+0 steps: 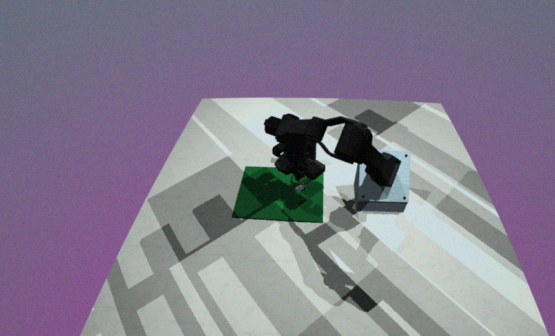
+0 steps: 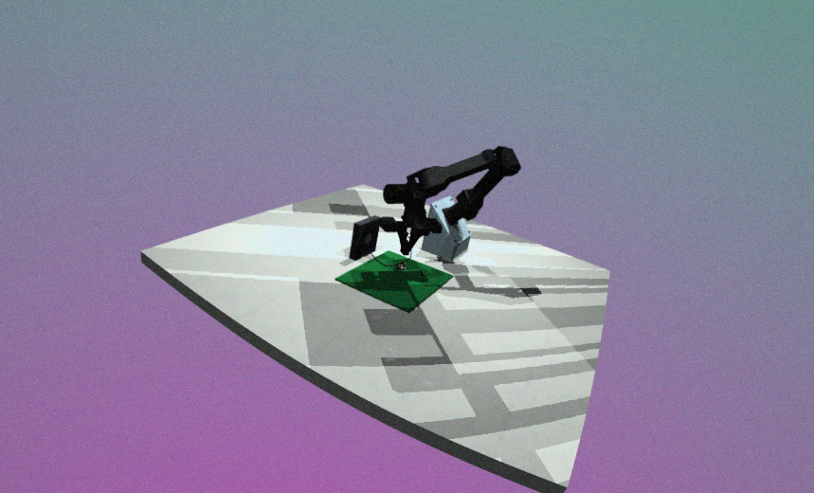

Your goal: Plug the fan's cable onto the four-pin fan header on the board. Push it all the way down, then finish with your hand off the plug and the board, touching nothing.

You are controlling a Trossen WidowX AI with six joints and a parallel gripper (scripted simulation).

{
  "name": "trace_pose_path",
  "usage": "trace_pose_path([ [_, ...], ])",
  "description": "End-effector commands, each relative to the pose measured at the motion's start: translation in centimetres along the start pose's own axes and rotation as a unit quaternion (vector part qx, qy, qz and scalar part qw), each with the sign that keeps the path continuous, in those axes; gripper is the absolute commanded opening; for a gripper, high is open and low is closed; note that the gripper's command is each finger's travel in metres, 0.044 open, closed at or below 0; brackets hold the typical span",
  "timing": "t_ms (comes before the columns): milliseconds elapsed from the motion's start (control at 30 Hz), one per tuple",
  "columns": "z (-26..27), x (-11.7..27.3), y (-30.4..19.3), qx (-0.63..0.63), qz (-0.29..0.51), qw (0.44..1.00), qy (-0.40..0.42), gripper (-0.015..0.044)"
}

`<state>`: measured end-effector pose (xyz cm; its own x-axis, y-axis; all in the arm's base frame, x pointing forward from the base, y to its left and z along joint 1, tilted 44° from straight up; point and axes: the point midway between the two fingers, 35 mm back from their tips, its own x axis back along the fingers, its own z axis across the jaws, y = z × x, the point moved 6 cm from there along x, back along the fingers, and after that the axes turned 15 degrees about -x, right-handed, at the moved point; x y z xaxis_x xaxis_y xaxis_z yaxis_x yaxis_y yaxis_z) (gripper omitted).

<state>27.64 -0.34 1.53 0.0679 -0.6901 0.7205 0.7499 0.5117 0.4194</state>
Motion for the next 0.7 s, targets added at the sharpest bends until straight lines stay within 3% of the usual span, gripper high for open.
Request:
trace_pose_path([
  [0,0.1,0.0,0.1,-0.003,0.0,1.0,0.0,0.0],
  [667,0.1,-2.2,0.2,-0.007,0.0,1.0,0.001,0.0],
])
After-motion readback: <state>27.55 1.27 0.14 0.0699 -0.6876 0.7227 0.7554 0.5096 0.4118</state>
